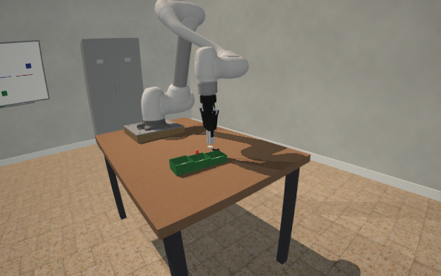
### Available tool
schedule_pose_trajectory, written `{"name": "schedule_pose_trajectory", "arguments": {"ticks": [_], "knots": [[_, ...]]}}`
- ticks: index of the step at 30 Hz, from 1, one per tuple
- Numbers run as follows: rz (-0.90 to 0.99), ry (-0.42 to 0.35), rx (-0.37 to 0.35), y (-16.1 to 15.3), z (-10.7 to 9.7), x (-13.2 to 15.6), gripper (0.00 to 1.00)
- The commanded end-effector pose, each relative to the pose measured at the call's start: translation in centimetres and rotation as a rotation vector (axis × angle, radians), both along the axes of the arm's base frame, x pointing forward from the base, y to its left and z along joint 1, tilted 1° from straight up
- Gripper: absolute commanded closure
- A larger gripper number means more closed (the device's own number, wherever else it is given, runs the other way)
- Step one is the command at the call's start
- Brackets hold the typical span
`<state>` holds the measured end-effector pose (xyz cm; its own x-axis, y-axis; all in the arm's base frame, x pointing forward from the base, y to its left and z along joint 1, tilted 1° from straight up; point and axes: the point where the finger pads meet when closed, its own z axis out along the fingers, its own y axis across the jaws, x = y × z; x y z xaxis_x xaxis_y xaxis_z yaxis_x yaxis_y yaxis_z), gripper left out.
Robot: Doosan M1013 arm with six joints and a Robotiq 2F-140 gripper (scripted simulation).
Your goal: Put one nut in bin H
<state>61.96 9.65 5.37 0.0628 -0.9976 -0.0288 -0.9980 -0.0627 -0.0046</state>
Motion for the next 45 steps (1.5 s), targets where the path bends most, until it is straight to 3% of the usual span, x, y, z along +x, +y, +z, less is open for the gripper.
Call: {"name": "schedule_pose_trajectory", "arguments": {"ticks": [1,10,27,45], "knots": [[-0.091,0.009,-0.004,-0.6,0.0,1.8,0.93],[-0.091,0.009,-0.004,-1.7,-0.1,5.3,0.93],[-0.091,0.009,-0.004,-1.8,-0.1,5.1,0.93],[-0.091,0.009,-0.004,-1.7,-3.3,5.1,0.93]]}}
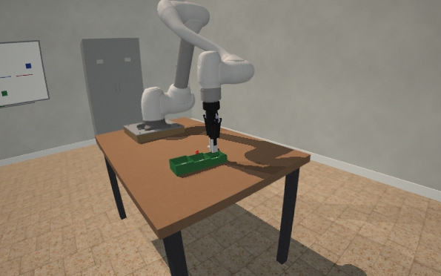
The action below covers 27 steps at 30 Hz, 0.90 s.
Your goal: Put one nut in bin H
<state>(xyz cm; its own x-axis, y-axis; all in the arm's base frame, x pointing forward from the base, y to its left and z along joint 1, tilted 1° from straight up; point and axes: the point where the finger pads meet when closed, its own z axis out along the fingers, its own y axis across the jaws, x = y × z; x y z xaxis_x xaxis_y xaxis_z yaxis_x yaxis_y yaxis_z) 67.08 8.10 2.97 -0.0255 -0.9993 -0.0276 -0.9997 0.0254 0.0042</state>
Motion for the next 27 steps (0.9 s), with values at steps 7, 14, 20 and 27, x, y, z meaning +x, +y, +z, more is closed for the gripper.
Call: {"name": "schedule_pose_trajectory", "arguments": {"ticks": [7,14,20,27], "knots": [[-0.003,0.0,-0.003,-0.1,-2.1,-0.1,0.93],[-0.003,0.0,-0.003,-0.1,-2.8,-0.1,0.93],[-0.003,0.0,-0.003,0.1,-2.8,-0.2,0.93],[-0.003,0.0,-0.003,0.2,-2.8,-0.3,0.93]]}}
